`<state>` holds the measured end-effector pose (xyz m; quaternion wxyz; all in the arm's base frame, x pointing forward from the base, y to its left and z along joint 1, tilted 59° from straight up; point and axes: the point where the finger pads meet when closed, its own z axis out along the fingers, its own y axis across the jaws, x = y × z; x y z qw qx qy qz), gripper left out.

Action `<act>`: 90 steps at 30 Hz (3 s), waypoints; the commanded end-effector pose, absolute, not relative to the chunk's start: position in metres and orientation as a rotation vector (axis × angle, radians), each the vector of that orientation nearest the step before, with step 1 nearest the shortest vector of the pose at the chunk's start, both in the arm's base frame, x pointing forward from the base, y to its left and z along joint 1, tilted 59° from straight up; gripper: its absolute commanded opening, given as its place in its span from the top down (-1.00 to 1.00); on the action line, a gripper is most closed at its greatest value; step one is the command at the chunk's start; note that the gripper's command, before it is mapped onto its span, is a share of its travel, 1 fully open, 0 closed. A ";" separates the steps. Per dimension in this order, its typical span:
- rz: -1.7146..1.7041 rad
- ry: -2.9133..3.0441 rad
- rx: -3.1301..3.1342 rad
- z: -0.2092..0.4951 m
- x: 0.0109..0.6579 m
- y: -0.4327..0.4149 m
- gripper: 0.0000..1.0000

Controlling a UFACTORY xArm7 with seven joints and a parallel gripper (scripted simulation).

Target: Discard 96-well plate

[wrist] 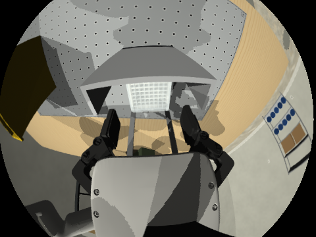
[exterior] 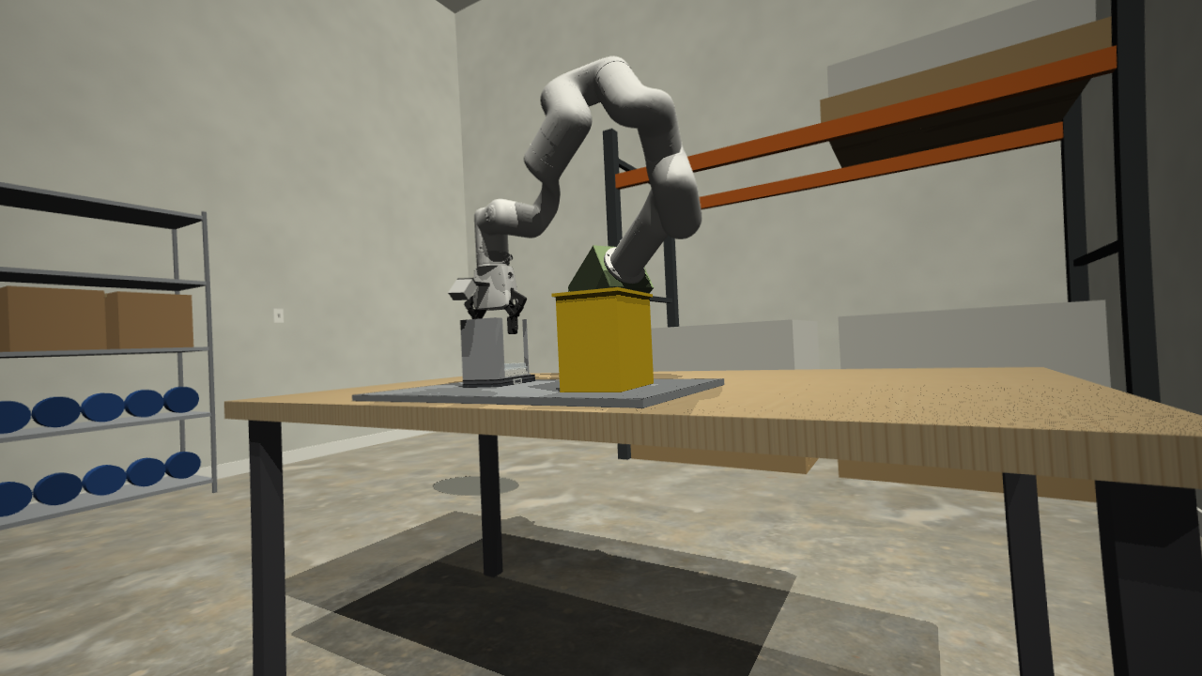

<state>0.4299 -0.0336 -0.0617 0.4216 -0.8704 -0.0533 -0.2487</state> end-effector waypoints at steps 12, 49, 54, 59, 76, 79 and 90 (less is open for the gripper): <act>-0.627 -0.130 -2.184 -0.074 0.439 -0.019 -1.00; -0.626 -0.130 -2.184 -0.091 0.452 0.006 -1.00; -0.626 -0.130 -2.184 -0.093 0.453 0.008 -1.00; -0.626 -0.130 -2.184 -0.095 0.455 0.011 -1.00; -0.626 -0.130 -2.184 -0.100 0.459 0.018 -1.00; -0.626 -0.130 -2.184 -0.101 0.459 0.020 -1.00; -0.626 -0.130 -2.184 -0.102 0.460 0.021 -1.00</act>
